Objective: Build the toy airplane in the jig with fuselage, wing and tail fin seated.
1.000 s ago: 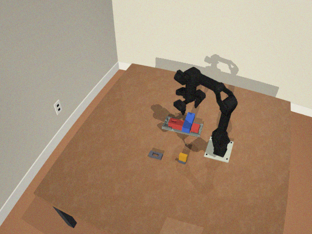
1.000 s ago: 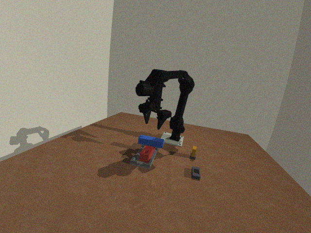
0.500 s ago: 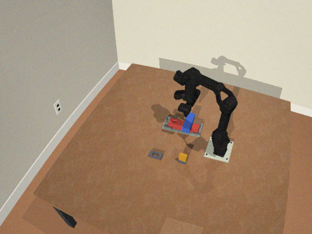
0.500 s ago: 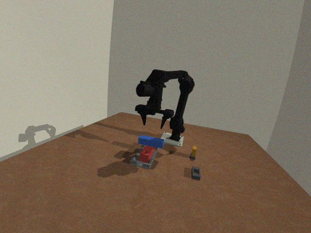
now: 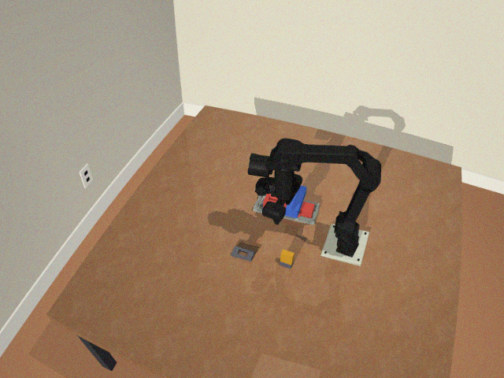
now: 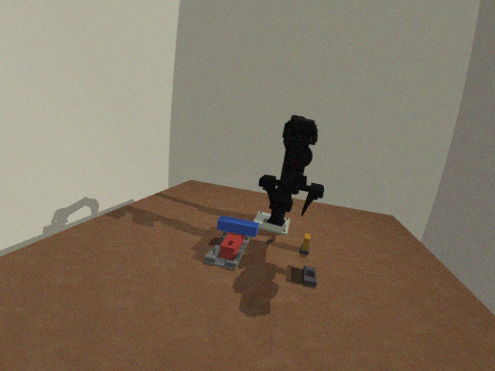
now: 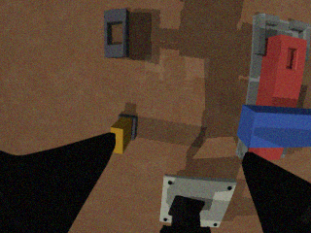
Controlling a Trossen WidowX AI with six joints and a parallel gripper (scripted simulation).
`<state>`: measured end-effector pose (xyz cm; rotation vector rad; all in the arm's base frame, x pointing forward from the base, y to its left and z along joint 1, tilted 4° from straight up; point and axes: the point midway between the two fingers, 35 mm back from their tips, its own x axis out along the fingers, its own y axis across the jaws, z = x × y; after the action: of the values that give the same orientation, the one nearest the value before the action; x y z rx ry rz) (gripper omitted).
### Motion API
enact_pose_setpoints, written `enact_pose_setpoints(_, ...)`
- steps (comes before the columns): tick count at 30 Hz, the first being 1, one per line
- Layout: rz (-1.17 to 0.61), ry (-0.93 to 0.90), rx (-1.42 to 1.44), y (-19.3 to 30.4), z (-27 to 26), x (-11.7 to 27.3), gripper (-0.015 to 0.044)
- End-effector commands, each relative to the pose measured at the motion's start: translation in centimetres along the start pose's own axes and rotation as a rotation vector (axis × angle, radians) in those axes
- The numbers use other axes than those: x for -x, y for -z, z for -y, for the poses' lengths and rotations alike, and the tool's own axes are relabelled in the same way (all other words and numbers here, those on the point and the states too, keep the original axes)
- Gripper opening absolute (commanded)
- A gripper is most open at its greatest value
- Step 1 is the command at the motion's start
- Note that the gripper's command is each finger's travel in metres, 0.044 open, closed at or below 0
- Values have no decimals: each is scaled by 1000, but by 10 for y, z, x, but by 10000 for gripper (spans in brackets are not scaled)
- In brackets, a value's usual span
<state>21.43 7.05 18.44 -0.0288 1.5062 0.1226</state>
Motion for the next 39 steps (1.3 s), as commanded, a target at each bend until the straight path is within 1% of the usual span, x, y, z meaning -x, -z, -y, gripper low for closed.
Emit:
enact_pose_setpoints(1,0,0,-3,20,-34,0,440)
enact_pose_setpoints(7,0,-11,-4,54,-75,1,440)
enact_pose_setpoints(11,0,-11,-4,55,-76,0,440)
enact_pose_setpoints(17,0,-11,-4,55,-77,-54,440)
enact_pose_setpoints(39,0,-11,-4,54,-78,-87,440)
